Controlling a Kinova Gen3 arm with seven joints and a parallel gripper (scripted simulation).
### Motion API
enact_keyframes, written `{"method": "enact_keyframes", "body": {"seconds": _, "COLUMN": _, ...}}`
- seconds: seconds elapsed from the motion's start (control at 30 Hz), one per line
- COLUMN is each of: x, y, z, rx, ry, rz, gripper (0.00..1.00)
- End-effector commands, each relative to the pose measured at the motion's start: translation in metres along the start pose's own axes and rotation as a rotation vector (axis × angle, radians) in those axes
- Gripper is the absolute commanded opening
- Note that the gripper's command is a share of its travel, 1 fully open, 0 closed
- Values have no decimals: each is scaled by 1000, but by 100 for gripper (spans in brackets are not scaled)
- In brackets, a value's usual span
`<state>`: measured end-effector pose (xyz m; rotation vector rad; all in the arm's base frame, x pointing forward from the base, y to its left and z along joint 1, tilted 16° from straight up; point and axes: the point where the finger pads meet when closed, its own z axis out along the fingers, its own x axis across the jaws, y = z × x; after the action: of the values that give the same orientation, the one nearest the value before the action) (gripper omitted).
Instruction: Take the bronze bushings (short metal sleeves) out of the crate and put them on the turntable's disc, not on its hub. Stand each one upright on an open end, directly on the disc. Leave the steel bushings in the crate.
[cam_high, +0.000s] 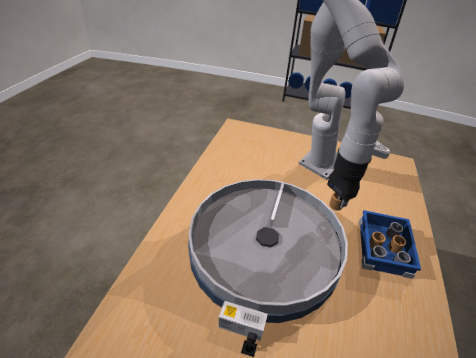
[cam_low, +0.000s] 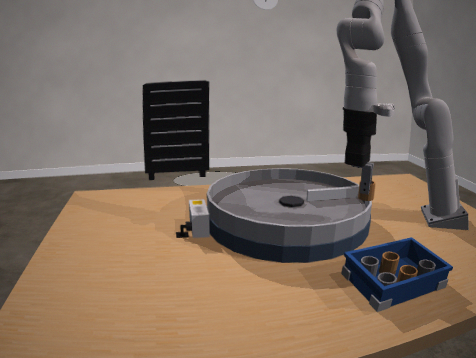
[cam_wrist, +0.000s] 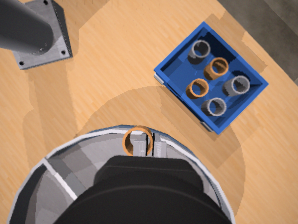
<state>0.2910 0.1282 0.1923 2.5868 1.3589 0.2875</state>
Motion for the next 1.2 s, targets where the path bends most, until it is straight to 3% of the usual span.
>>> {"method": "enact_keyframes", "body": {"seconds": 0.0, "x": -5, "y": 13, "z": -1, "rx": -8, "ry": 1, "rz": 19, "gripper": 0}}
{"method": "enact_keyframes", "body": {"seconds": 0.77, "x": -35, "y": 67, "z": -1, "rx": -8, "ry": 1, "rz": 19, "gripper": 0}}
{"method": "enact_keyframes", "body": {"seconds": 1.17, "x": -43, "y": 84, "z": -1, "rx": -8, "ry": 1, "rz": 19, "gripper": 0}}
